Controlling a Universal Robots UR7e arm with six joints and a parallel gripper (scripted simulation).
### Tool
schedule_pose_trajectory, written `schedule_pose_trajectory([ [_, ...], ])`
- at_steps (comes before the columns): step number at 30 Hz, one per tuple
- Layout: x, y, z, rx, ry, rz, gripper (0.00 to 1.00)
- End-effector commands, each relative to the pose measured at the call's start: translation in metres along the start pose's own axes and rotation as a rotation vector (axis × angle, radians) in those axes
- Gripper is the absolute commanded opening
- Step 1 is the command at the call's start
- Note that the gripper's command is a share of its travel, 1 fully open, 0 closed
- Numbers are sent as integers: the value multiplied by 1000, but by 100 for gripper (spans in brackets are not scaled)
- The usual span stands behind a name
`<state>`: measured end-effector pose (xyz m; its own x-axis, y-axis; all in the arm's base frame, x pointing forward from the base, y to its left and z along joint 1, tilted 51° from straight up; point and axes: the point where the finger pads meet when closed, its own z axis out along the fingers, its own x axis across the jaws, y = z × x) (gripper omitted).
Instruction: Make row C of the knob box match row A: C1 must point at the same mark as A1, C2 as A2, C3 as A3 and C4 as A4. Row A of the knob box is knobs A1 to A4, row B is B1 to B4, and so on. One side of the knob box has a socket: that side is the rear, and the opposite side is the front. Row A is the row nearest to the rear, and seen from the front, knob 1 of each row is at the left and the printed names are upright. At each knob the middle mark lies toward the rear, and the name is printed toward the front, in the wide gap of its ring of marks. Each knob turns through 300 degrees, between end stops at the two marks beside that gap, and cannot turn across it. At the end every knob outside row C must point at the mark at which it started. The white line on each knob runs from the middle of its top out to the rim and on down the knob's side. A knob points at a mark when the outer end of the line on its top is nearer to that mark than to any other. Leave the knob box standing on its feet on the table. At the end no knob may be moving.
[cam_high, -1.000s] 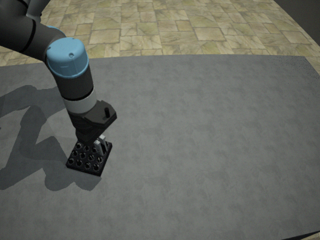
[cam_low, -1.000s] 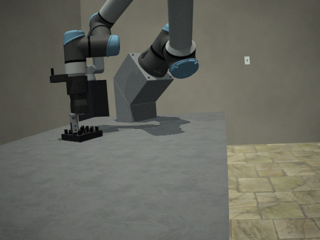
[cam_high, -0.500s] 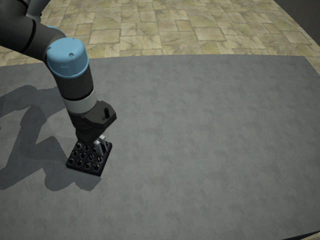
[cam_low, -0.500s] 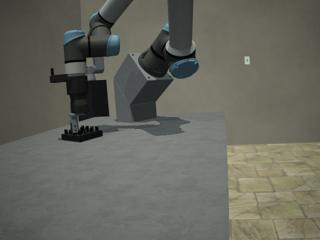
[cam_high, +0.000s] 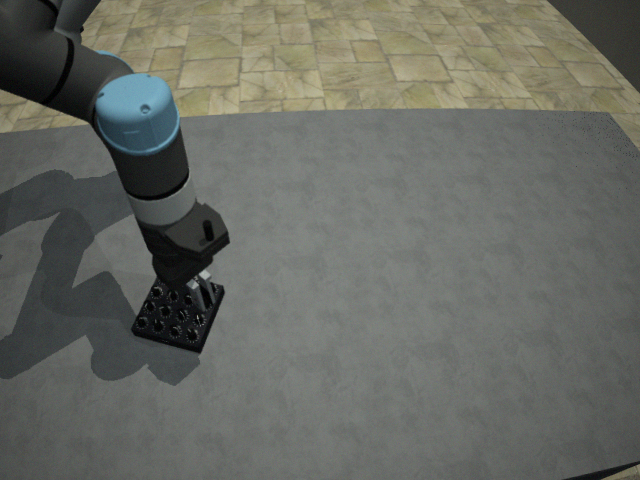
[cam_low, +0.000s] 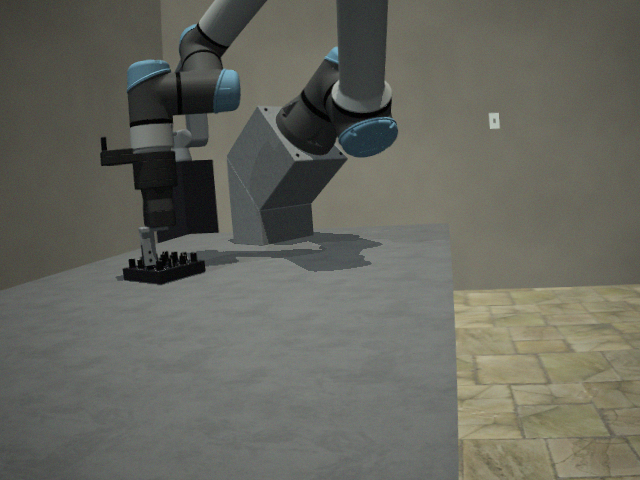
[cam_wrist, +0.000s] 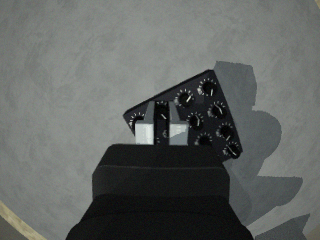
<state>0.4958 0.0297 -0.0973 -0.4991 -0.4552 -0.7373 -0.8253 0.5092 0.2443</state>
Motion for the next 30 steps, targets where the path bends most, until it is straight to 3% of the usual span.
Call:
schedule_pose_trajectory([
  [1, -1, 0, 0, 1, 2, 76, 30],
  [30, -1, -1, 0, 2, 2, 600, 30],
])
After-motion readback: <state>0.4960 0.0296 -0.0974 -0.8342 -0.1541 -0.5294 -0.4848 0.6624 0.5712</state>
